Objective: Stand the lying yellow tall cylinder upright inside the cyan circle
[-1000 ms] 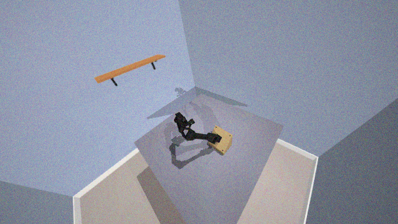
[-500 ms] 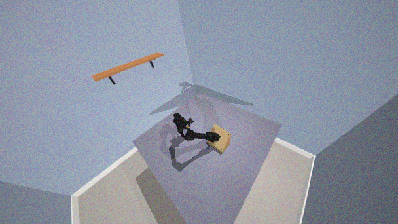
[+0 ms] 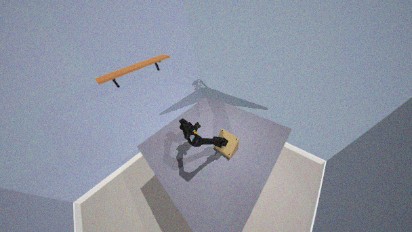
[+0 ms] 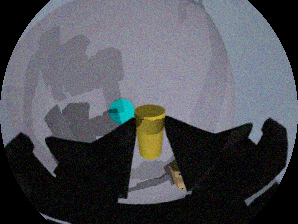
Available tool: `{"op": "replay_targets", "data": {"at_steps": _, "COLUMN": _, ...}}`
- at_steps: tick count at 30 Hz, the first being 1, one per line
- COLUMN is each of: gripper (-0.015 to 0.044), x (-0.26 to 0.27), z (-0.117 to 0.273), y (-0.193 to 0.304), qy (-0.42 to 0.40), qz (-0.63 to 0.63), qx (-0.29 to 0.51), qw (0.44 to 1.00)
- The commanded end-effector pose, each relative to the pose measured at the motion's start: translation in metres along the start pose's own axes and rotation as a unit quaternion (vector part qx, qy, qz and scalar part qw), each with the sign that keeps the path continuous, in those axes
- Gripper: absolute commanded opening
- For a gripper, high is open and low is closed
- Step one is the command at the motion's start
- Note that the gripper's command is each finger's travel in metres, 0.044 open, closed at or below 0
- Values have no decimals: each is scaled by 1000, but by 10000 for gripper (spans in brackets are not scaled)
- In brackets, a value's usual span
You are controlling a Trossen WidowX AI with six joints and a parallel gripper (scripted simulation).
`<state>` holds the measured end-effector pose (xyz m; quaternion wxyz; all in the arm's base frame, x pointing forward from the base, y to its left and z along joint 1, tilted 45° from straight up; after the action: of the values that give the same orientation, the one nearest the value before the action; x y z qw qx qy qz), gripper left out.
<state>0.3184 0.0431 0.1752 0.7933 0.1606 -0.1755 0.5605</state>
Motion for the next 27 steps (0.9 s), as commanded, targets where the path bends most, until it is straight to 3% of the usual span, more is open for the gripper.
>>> {"op": "replay_targets", "data": {"at_steps": 1, "gripper": 105, "x": 1, "z": -2, "y": 2, "qy": 9, "qz": 1, "qx": -13, "qw": 1000}}
{"op": "replay_targets", "data": {"at_steps": 27, "gripper": 105, "x": 5, "z": -12, "y": 11, "qy": 45, "qz": 11, "qx": -88, "qw": 995}}
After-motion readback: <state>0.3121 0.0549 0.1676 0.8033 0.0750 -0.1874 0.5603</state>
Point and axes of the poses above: the point midway between the two fingers, 35 mm back from their tips, its own z axis back along the fingers, its own x axis across the jaws, y = z × x, the point moved 7 cm from there along z, back along the fingers, and after that the axes turned 5 degrees about -z, right-handed, at the moved point
